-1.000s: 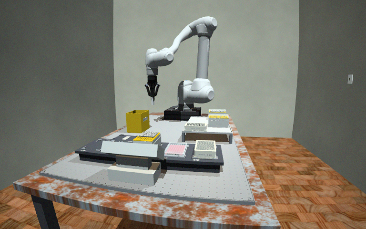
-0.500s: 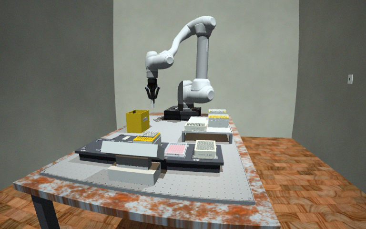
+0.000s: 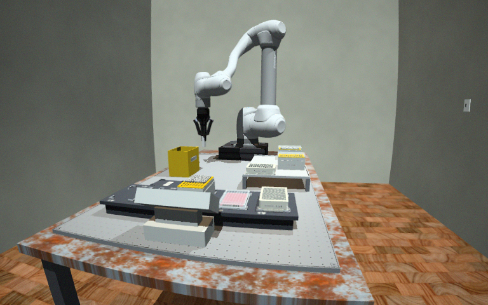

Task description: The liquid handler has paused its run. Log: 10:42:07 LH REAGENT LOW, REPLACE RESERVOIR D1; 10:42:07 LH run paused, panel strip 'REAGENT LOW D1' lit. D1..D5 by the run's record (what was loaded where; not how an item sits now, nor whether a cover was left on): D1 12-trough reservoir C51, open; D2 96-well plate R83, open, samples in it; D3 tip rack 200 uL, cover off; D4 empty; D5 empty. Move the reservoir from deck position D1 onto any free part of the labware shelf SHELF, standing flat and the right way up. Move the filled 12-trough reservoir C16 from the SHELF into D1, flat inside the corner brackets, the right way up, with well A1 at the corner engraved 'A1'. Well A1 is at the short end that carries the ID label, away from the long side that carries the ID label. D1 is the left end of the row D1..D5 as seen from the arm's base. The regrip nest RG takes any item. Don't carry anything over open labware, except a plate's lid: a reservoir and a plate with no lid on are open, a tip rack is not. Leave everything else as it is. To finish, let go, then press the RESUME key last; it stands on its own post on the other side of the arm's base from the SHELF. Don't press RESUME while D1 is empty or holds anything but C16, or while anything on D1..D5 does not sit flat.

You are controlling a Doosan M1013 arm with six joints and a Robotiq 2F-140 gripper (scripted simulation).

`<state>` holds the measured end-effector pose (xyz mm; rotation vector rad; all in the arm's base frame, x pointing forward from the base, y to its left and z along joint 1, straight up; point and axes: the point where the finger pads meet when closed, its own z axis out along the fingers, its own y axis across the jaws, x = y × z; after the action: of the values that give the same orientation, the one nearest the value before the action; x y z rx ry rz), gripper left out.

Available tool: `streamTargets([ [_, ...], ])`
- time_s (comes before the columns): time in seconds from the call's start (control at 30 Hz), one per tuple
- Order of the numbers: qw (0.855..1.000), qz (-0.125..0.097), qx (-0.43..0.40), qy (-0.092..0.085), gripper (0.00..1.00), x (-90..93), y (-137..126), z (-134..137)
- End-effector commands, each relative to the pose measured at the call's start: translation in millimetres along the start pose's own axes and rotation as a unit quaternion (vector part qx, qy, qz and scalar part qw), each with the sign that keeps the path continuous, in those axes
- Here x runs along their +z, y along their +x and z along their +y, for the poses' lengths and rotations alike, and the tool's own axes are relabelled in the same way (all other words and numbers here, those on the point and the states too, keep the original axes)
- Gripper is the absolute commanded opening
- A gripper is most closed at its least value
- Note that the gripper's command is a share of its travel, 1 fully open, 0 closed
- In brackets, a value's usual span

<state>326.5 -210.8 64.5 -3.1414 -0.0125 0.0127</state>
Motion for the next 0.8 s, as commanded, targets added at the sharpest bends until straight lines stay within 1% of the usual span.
streamTargets([
  [0.0,1.000,0.000,0.000,0.000,0.00,5.0,0,0],
  [0.13,1.000,0.000,0.000,0.000,0.00,11.6,0,0],
  [0.2,1.000,0.000,0.000,0.000,0.00,11.6,0,0],
  [0.7,1.000,0.000,0.000,0.000,0.00,36.6,0,0],
  [0.77,1.000,0.000,0.000,0.000,0.00,36.6,0,0],
])
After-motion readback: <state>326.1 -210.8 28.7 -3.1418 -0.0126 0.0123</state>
